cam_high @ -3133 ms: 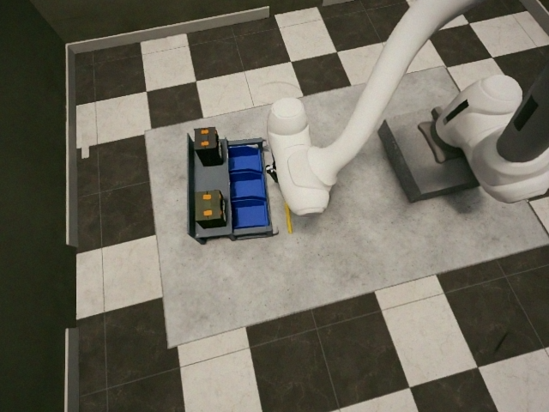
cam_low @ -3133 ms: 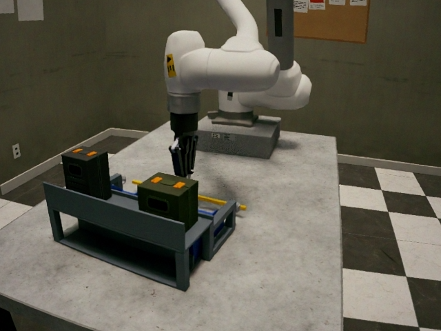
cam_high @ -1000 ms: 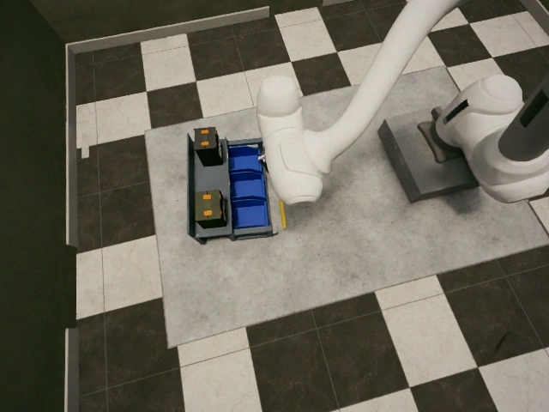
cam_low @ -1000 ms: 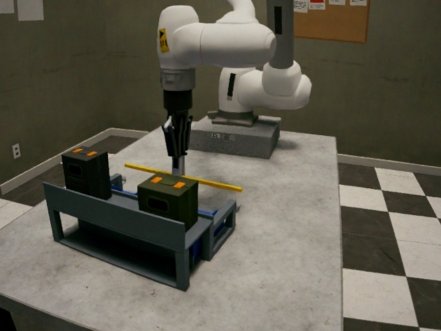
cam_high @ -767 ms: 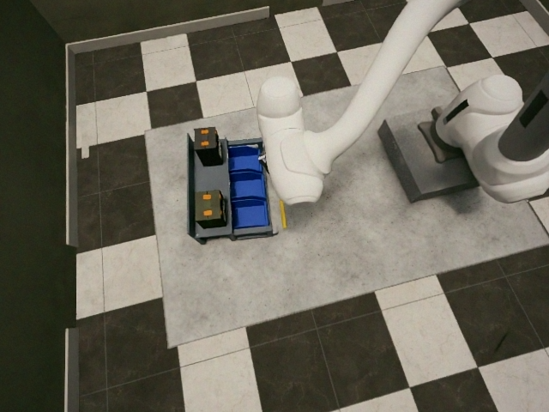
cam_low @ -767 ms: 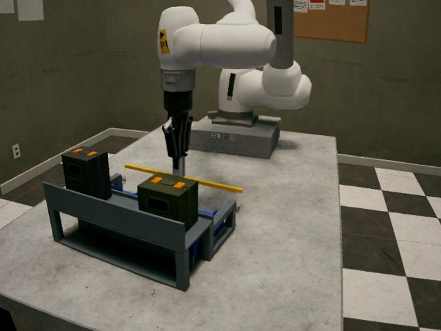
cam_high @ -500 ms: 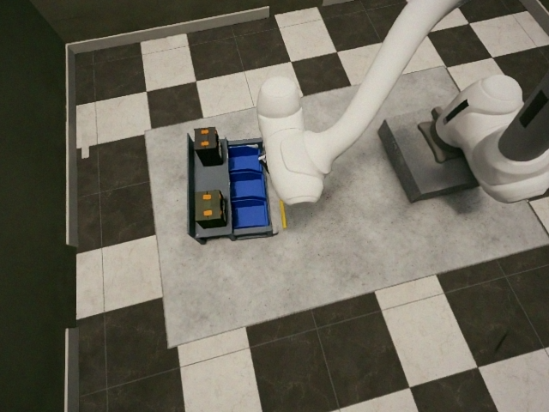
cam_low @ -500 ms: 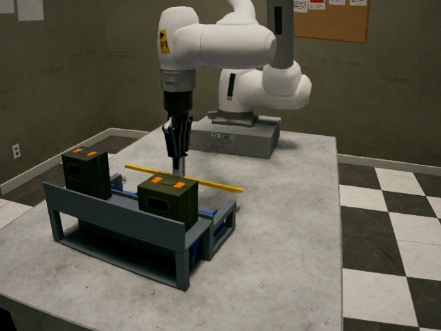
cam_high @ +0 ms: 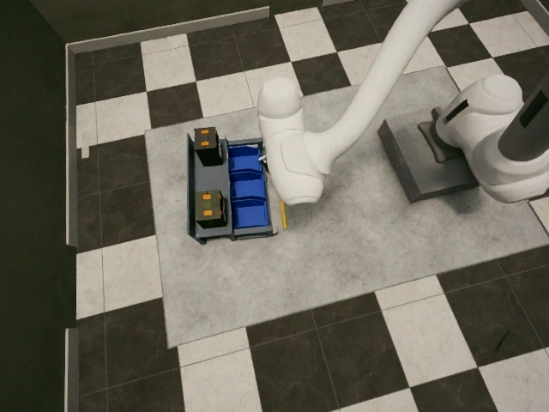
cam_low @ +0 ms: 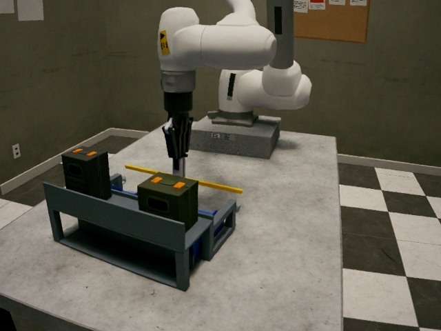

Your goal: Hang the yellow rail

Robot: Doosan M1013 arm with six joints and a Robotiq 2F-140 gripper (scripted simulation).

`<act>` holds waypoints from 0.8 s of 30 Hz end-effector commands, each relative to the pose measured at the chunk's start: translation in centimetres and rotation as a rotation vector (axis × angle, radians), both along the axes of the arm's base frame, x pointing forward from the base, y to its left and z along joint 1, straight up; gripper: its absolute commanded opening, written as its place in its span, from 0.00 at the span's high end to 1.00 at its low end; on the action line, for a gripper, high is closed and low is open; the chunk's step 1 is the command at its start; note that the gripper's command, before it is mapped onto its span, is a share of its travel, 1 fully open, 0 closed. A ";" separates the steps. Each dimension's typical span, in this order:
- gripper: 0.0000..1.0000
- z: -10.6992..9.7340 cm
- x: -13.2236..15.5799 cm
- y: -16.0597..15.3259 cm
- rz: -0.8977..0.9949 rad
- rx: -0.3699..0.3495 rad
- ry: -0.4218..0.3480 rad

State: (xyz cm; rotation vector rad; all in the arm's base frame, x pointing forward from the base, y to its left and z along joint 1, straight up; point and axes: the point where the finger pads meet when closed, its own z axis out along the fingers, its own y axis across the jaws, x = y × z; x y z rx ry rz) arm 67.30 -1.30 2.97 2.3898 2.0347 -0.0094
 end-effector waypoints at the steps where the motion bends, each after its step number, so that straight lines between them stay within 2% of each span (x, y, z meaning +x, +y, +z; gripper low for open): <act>1: 0.90 0.0 0.2 0.0 0.000 0.000 0.000; 24: 0.90 -0.6 2.3 -0.4 0.000 0.000 0.000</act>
